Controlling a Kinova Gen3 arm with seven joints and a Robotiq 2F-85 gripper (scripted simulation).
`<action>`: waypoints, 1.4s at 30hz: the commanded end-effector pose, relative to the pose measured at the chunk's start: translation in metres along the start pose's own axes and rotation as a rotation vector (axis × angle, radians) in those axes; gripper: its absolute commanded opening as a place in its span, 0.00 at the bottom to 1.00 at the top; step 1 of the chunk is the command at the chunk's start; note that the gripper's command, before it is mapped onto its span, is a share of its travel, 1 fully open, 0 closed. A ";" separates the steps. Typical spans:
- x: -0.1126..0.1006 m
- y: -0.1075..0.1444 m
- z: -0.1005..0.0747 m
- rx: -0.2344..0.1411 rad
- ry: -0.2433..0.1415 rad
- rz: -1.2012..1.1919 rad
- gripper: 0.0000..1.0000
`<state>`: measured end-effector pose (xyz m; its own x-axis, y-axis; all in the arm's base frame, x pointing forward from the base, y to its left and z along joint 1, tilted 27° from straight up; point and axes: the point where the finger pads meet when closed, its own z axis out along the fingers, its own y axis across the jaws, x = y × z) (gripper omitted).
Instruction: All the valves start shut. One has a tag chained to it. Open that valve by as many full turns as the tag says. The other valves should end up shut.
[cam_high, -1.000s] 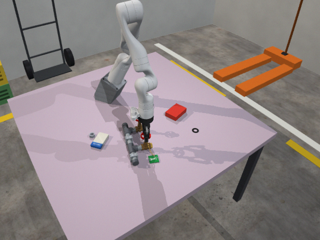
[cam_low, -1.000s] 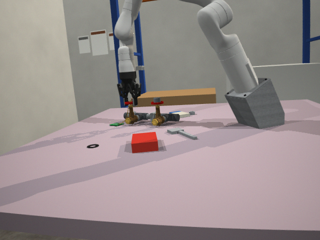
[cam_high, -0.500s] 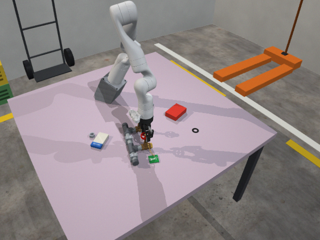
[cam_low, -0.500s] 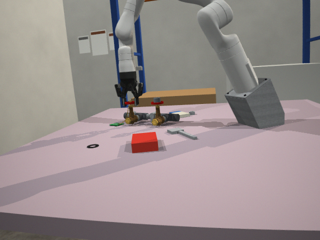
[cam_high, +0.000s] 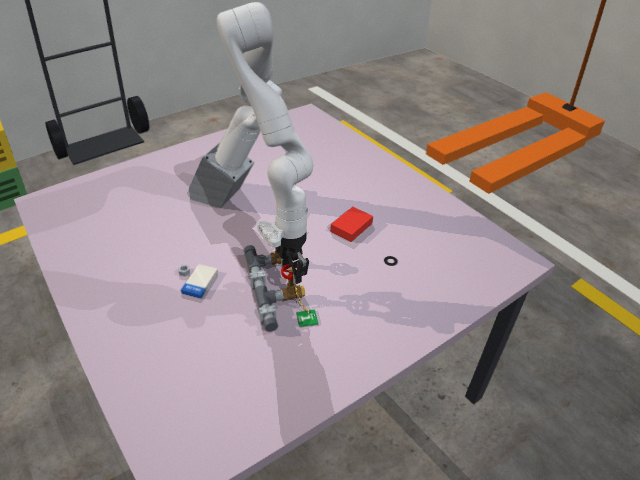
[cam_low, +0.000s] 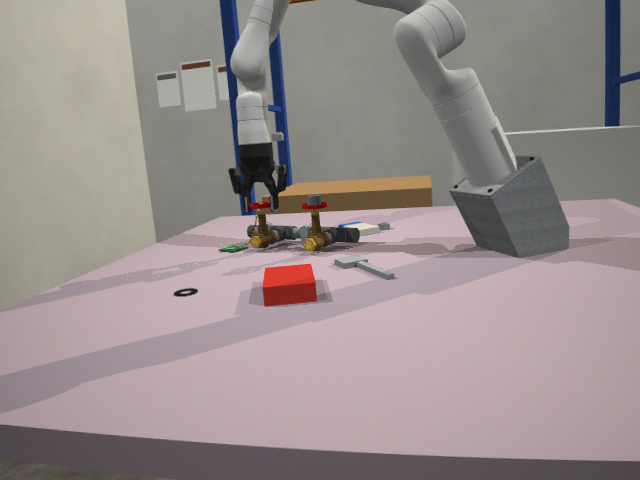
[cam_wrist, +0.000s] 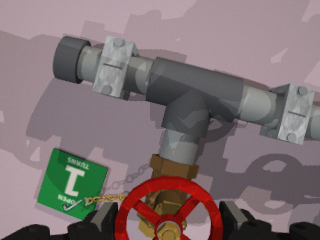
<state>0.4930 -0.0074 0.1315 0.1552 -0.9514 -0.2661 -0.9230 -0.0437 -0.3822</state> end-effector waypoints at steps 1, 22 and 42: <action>0.000 0.000 0.000 0.001 0.001 0.000 1.00; 0.000 0.000 0.000 0.001 0.001 0.000 1.00; 0.000 0.000 0.000 0.001 0.001 0.147 1.00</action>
<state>0.4931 -0.0074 0.1315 0.0683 -0.9509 -0.3017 -0.9336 0.0457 -0.3554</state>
